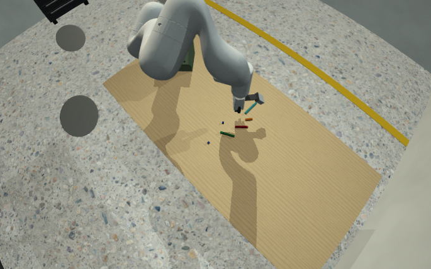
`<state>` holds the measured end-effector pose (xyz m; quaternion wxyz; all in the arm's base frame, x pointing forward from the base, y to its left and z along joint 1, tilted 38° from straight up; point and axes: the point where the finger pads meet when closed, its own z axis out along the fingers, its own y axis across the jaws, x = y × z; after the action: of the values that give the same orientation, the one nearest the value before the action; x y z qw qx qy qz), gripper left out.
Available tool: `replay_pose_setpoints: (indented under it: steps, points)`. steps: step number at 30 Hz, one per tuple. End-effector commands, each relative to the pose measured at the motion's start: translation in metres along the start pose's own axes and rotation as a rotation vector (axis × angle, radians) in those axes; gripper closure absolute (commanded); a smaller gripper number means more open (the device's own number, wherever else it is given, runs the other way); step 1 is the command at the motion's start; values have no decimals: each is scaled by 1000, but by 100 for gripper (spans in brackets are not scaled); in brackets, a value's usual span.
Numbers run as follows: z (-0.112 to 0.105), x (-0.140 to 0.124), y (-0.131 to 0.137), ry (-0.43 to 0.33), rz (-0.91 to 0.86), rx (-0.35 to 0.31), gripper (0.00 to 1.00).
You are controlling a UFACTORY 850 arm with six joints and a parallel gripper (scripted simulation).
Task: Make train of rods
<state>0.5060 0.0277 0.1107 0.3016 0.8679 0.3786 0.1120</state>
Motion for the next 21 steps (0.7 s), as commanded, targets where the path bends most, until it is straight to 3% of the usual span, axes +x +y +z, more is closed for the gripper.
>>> replay_pose_setpoints:
  steps: [1,4,5,19,21]
  points:
    - [0,-30,29,4,-105,11,96]
    - [0,-35,33,4,-123,10,96]
    - [-1,-52,45,5,-176,10,96]
    - [-7,-137,87,-2,-430,2,96]
    - [-7,-137,87,-2,-430,2,96]
